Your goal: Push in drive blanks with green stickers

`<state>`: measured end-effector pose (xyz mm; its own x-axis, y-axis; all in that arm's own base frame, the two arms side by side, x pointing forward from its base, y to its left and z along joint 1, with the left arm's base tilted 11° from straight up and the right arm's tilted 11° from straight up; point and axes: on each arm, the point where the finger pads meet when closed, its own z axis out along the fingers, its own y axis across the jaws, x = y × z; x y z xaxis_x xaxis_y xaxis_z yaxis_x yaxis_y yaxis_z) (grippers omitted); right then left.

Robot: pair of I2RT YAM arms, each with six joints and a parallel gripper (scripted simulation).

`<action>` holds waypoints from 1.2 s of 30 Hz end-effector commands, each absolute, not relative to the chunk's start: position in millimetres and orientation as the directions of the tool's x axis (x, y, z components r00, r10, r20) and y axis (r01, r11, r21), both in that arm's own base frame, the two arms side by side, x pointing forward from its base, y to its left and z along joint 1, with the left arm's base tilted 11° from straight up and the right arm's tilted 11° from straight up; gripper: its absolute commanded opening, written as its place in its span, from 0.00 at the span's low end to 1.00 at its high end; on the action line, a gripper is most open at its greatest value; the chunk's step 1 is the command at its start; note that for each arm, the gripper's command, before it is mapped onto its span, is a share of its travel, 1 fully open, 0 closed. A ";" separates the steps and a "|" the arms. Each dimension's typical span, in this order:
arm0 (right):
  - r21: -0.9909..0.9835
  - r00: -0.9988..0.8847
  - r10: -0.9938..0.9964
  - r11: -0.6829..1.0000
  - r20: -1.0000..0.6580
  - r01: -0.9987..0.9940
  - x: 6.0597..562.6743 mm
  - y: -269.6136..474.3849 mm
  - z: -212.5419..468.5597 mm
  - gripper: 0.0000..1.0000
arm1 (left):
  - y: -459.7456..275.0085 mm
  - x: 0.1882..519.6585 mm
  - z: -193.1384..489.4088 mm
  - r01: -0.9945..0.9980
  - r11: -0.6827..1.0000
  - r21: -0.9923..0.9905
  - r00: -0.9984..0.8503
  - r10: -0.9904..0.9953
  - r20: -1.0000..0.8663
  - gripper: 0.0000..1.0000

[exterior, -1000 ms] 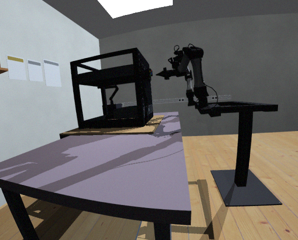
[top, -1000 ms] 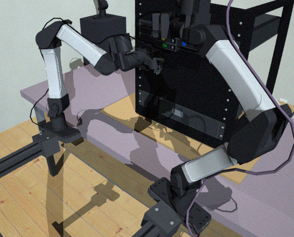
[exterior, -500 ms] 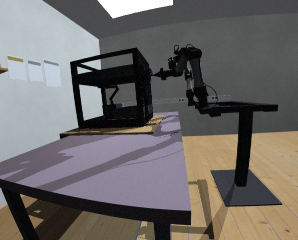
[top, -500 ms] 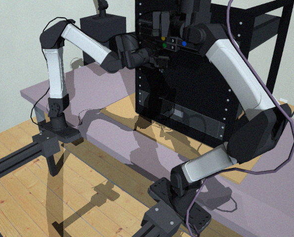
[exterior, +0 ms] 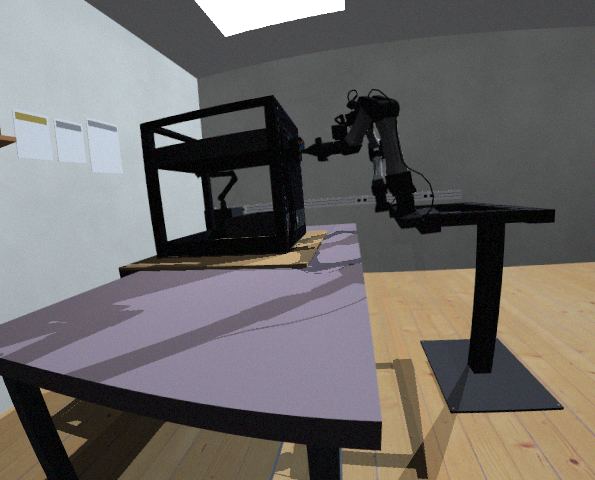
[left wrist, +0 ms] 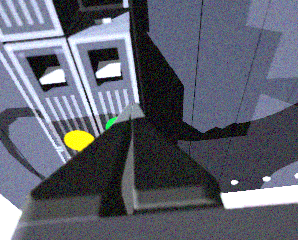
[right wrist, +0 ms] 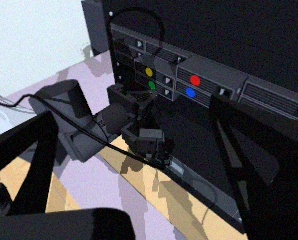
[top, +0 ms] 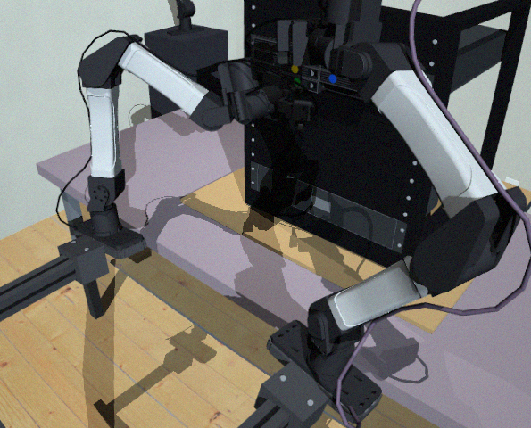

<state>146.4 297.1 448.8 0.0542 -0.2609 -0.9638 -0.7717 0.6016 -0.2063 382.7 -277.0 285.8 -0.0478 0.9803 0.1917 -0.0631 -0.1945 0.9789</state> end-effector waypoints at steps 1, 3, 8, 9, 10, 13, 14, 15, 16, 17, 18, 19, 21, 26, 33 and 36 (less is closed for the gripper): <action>-0.206 0.062 -0.247 0.617 -0.967 -0.760 149.2 294.3 457.9 1.00 | -282.2 387.9 301.4 -0.087 -0.162 0.983 -0.033 0.987 0.160 0.00; -0.206 0.058 -0.254 0.606 -0.965 -0.769 146.9 296.6 452.8 1.00 | -282.6 393.1 299.6 -0.084 -0.166 0.983 -0.033 0.986 0.164 0.00; -0.206 0.058 -0.254 0.606 -0.965 -0.769 146.9 296.6 452.8 1.00 | -281.7 404.2 300.4 -0.083 -0.166 0.983 -0.032 0.986 0.164 0.00; -0.206 0.058 -0.254 0.606 -0.965 -0.769 146.9 296.6 452.8 1.00 | -281.3 406.1 300.9 -0.084 -0.166 0.983 -0.032 0.986 0.163 0.00; -0.206 0.058 -0.254 0.606 -0.965 -0.769 146.9 296.6 452.8 1.00 | -281.1 408.0 301.3 -0.084 -0.165 0.983 -0.033 0.986 0.163 0.00; -0.206 0.058 -0.254 0.606 -0.965 -0.769 146.9 296.6 452.8 1.00 | -281.0 414.1 301.2 -0.083 -0.166 0.983 -0.032 0.986 0.164 0.00; -0.206 0.058 -0.254 0.606 -0.965 -0.769 146.9 296.6 452.8 1.00 | -280.9 416.1 301.3 -0.083 -0.166 0.983 -0.032 0.986 0.164 0.00; -0.206 0.058 -0.254 0.606 -0.965 -0.769 146.9 296.6 452.8 1.00 | -280.8 418.1 301.5 -0.083 -0.166 0.983 -0.032 0.986 0.164 0.00; -0.206 0.058 -0.254 0.606 -0.965 -0.769 146.9 296.6 452.8 1.00 | -280.8 418.1 301.5 -0.083 -0.166 0.983 -0.032 0.986 0.164 0.00; -0.206 0.058 -0.254 0.606 -0.965 -0.769 146.9 296.6 452.8 1.00 | -280.8 418.1 301.5 -0.083 -0.166 0.983 -0.032 0.986 0.164 0.00; -0.206 0.058 -0.254 0.606 -0.965 -0.769 146.9 296.6 452.8 1.00 | -280.0 419.4 304.2 -0.087 -0.164 0.983 -0.033 0.986 0.162 0.00; -0.206 0.058 -0.254 0.606 -0.965 -0.769 146.9 296.6 452.8 1.00 | -280.4 421.8 302.9 -0.085 -0.165 0.983 -0.033 0.986 0.163 0.00; -0.206 0.058 -0.254 0.606 -0.965 -0.769 146.9 296.6 452.8 1.00 | -280.6 426.0 302.2 -0.084 -0.166 0.983 -0.032 0.986 0.164 0.00; -0.206 0.058 -0.254 0.606 -0.965 -0.769 146.9 296.6 452.8 1.00 | -280.2 436.0 303.1 -0.084 -0.166 0.983 -0.032 0.986 0.164 0.00; -0.206 0.058 -0.254 0.606 -0.965 -0.769 146.9 296.6 452.8 1.00 | -279.9 445.9 304.1 -0.084 -0.167 0.982 -0.032 0.986 0.164 0.00; -0.206 0.058 -0.254 0.606 -0.965 -0.769 146.9 296.6 452.8 1.00 | -278.6 441.7 305.8 -0.089 -0.164 0.982 -0.034 0.986 0.161 0.00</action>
